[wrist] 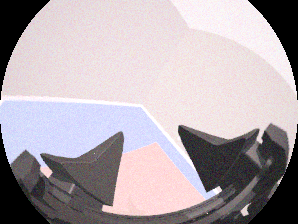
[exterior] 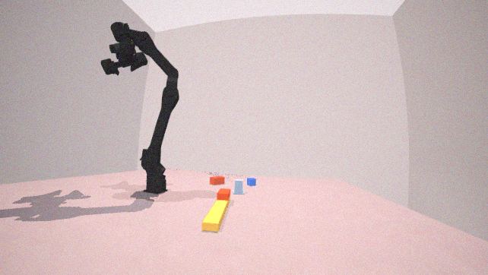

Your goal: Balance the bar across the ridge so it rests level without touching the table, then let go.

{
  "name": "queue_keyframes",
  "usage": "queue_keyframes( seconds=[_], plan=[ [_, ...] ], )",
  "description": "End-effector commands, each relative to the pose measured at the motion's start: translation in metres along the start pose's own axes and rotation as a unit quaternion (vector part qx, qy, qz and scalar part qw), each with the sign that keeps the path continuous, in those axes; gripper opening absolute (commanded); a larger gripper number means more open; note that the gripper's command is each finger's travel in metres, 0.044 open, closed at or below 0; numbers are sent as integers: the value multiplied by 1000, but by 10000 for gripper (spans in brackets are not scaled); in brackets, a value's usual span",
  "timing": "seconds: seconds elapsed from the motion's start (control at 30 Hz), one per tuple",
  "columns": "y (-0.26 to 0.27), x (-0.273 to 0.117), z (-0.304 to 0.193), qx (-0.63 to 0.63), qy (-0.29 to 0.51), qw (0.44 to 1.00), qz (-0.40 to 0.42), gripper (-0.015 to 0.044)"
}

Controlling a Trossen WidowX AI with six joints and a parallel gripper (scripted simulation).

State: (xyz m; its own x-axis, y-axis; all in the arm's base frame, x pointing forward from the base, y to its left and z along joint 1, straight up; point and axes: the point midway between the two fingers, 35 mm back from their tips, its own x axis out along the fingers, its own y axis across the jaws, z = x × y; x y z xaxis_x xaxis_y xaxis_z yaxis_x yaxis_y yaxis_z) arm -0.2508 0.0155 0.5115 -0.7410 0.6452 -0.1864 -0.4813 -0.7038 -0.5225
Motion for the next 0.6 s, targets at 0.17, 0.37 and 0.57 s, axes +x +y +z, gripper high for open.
queue_keyframes(
  seconds=[0.17,0.37,0.57],
  plan=[
    [49,-17,5,-4,-22,996,87,315],
    [82,-34,6,-11,-35,988,147,315],
    [114,-55,4,-20,-44,977,206,315]
  ],
)
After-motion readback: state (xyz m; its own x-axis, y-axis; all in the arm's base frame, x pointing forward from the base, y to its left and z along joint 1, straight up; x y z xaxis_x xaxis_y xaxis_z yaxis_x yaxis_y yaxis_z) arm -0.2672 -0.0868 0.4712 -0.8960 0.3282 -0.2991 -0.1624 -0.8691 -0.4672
